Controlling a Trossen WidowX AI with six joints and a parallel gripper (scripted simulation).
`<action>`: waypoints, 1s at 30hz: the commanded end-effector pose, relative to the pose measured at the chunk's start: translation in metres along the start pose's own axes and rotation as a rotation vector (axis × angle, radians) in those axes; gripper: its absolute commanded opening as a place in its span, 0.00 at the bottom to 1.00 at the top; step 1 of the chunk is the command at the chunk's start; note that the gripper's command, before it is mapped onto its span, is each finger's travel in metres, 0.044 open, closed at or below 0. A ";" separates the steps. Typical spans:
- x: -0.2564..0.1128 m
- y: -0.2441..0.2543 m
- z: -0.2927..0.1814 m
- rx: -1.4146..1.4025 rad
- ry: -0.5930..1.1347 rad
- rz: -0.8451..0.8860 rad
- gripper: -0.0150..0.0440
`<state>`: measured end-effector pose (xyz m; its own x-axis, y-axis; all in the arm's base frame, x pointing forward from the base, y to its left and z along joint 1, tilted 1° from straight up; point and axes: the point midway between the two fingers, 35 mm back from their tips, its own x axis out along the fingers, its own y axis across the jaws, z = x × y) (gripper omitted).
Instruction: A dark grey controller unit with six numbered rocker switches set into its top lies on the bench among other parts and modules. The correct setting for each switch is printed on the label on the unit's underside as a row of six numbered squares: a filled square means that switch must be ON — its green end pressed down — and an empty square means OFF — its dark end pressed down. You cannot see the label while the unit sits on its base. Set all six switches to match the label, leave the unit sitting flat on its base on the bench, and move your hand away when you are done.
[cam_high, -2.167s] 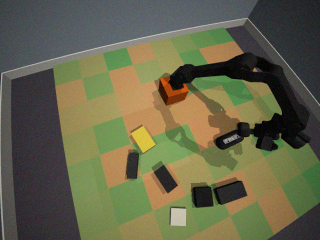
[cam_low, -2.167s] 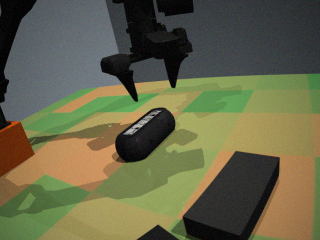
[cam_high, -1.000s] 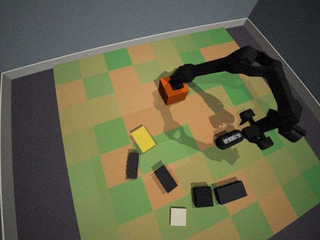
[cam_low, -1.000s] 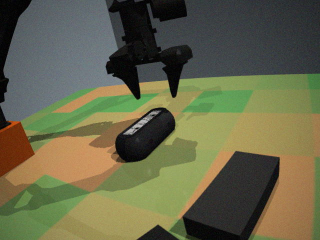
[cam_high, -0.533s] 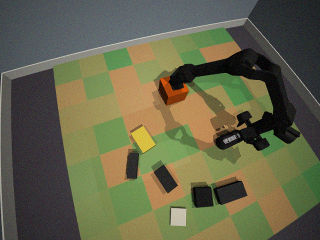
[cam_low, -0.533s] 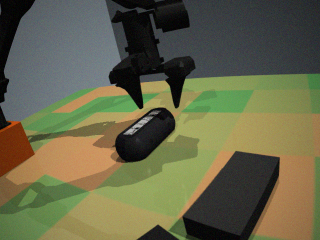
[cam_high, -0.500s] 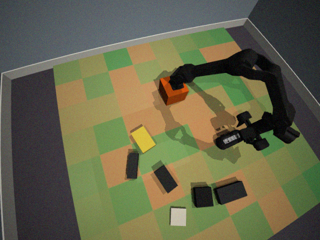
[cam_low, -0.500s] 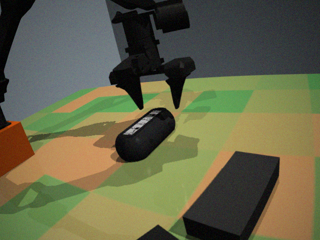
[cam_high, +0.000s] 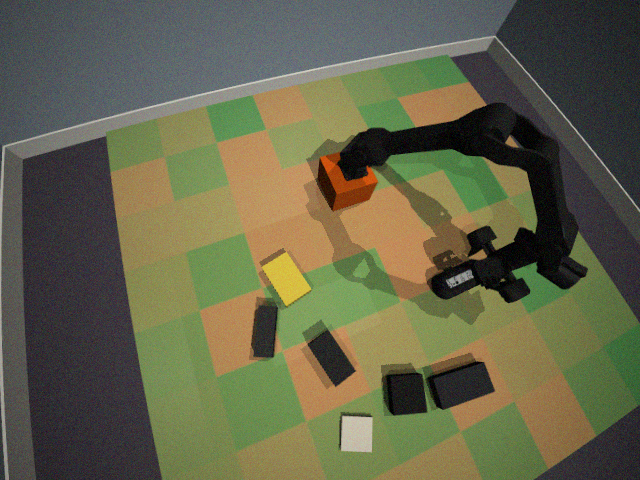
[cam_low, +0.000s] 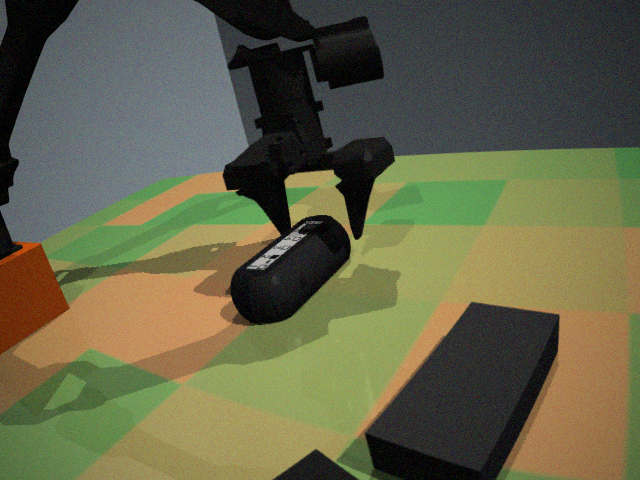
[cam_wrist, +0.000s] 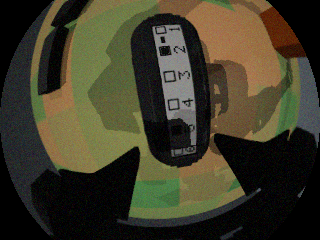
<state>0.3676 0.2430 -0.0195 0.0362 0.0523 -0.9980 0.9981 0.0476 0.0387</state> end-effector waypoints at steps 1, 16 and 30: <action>0.005 -0.002 0.002 0.006 -0.008 -0.004 0.96; 0.005 -0.002 0.002 0.006 -0.008 -0.004 0.81; 0.000 -0.002 0.003 0.006 -0.008 -0.004 0.82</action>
<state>0.3661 0.2413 -0.0211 0.0325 0.0490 -0.9983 0.9984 0.0455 0.0347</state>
